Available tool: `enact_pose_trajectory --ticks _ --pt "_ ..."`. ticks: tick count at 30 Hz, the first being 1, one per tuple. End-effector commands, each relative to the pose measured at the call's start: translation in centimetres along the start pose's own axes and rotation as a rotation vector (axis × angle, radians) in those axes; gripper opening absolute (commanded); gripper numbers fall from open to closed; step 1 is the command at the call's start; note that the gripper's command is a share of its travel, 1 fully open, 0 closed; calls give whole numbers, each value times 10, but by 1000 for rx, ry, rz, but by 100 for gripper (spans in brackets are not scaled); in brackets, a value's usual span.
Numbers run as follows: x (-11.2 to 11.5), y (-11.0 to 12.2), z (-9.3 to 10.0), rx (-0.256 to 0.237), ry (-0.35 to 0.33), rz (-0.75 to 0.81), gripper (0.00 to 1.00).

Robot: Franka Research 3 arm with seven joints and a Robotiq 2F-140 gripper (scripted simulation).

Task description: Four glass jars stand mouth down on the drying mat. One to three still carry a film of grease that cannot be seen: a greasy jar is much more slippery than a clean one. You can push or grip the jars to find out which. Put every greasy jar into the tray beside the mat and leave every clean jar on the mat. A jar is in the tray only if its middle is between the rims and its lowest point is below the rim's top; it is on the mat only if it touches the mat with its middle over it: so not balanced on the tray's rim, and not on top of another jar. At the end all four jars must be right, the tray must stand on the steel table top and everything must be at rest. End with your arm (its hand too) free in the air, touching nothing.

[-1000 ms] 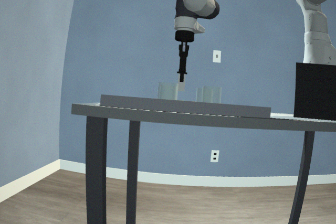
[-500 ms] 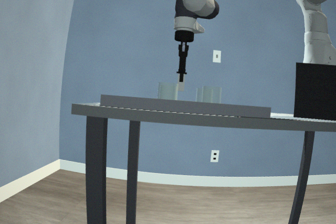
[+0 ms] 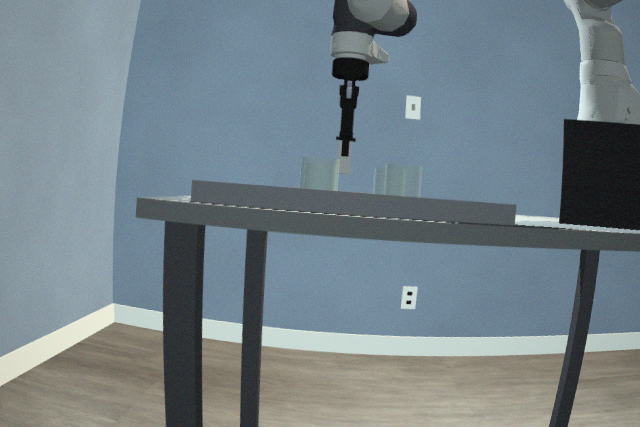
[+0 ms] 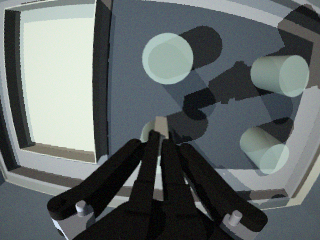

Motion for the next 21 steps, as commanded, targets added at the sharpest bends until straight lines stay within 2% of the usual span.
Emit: enact_pose_trajectory --ticks 1,21 --pt "1 0 0 -2 -1 -1 0" --pt "4 1 2 -2 -1 -1 0"
Point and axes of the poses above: the point where the finger pads meet when closed, its own z axis back along the fingers, its own y axis across the jaws, x = y × z, the point moved 2 cm from there along z, back along the fingers, and after that the axes turned 11 degrees about -z, right-handed, at the moved point
